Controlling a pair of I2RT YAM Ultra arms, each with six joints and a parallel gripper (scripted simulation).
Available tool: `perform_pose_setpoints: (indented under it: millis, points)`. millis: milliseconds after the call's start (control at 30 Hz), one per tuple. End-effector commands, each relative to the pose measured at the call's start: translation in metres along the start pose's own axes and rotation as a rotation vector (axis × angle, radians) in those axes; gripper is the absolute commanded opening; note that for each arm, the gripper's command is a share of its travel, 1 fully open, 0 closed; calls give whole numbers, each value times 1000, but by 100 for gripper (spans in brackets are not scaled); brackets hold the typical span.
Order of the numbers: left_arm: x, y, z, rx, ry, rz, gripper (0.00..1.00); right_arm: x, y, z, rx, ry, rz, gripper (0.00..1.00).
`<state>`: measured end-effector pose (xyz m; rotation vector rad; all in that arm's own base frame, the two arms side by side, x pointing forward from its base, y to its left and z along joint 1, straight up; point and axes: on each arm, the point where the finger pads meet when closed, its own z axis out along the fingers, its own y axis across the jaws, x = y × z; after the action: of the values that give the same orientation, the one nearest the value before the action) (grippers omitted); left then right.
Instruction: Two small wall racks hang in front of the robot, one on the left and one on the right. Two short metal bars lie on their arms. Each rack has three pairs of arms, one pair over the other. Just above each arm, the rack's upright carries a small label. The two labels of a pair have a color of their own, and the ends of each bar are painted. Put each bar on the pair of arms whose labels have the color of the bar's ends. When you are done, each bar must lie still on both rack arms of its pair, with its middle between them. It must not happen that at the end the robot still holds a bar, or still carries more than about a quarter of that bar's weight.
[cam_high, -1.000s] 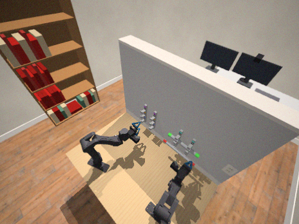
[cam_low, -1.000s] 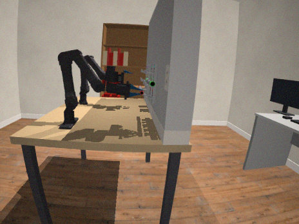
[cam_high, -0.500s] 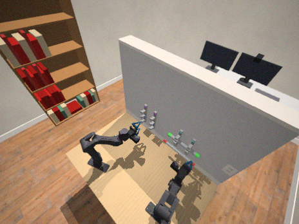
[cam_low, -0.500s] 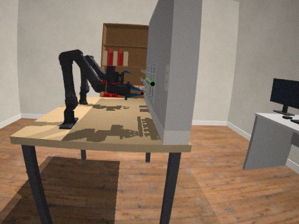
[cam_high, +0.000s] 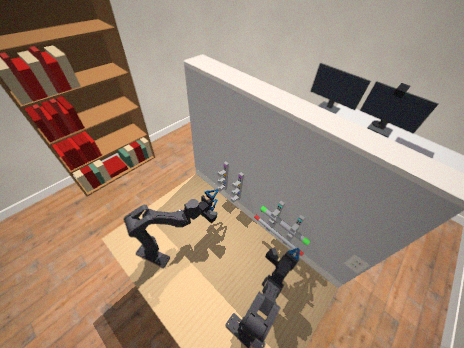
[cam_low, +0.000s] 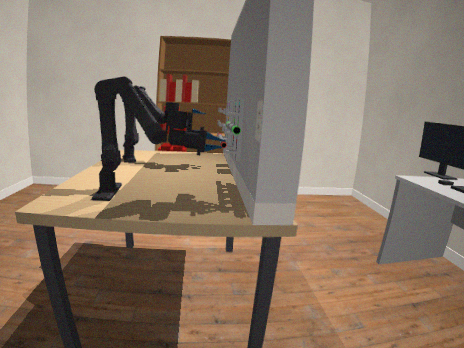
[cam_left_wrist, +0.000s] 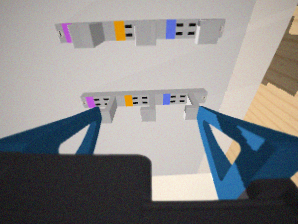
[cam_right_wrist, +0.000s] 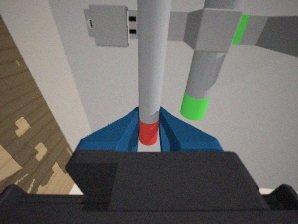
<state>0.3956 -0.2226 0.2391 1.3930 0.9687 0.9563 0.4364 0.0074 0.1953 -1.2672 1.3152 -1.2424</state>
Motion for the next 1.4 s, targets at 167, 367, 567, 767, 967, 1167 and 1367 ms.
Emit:
perform_pose_setpoints:
  millis: [167, 367, 567, 767, 967, 1167, 1367]
  points:
    - [3, 13, -4, -36, -1, -22, 100, -2, -32, 12, 91, -7, 33, 0]
    - [3, 13, -4, -36, -1, -22, 100, -2, -32, 17, 91, -7, 33, 0]
    - [3, 13, -4, -36, -1, -22, 100, -2, -33, 20, 91, -7, 33, 0]
    - [3, 13, -4, -36, -1, -22, 100, -2, -33, 25, 91, -7, 33, 0]
    - [3, 13, -4, -36, -1, -22, 100, -2, -33, 30, 91, -7, 33, 0]
    - [3, 13, -4, -36, -1, -22, 100, 0, -34, 33, 90, -7, 33, 0]
    - [3, 13, -4, -36, -1, -22, 100, 2, -34, 37, 90, -7, 33, 0]
